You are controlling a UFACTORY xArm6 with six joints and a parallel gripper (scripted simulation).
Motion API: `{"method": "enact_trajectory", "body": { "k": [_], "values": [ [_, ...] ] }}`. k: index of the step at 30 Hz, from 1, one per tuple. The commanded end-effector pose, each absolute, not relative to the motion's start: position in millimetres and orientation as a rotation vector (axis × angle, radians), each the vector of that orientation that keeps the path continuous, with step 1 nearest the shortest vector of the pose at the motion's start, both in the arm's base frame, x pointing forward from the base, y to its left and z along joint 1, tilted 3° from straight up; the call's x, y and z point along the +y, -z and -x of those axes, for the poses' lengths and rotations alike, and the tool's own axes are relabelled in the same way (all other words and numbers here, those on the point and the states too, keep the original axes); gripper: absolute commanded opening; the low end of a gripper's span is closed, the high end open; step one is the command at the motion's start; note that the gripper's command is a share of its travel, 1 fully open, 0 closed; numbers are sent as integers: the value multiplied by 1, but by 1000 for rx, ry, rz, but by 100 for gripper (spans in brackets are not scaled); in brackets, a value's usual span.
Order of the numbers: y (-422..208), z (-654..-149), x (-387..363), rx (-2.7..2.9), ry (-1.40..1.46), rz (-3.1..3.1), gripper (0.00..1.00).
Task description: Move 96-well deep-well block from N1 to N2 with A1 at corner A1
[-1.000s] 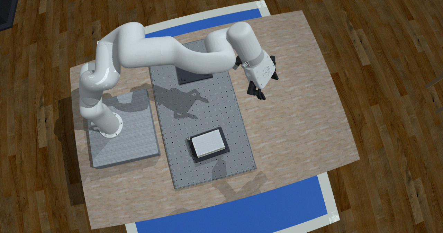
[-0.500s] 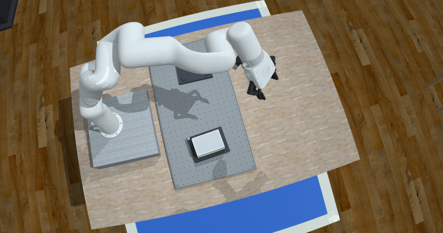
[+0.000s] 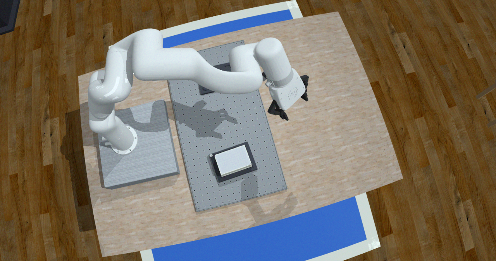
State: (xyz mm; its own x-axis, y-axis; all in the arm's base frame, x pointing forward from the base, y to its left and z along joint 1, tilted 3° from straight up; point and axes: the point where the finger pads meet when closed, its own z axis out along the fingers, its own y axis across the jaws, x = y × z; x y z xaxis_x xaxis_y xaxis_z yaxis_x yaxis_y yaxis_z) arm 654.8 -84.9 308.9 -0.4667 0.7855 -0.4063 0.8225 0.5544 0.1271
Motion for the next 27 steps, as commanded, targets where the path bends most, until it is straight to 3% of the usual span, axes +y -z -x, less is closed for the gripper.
{"method": "enact_trajectory", "body": {
  "k": [1, 27],
  "values": [
    [-295, -646, -92, 2306, 72, -1457, 100],
    [-222, -597, -119, 1940, -62, -2113, 100]
  ]
}}
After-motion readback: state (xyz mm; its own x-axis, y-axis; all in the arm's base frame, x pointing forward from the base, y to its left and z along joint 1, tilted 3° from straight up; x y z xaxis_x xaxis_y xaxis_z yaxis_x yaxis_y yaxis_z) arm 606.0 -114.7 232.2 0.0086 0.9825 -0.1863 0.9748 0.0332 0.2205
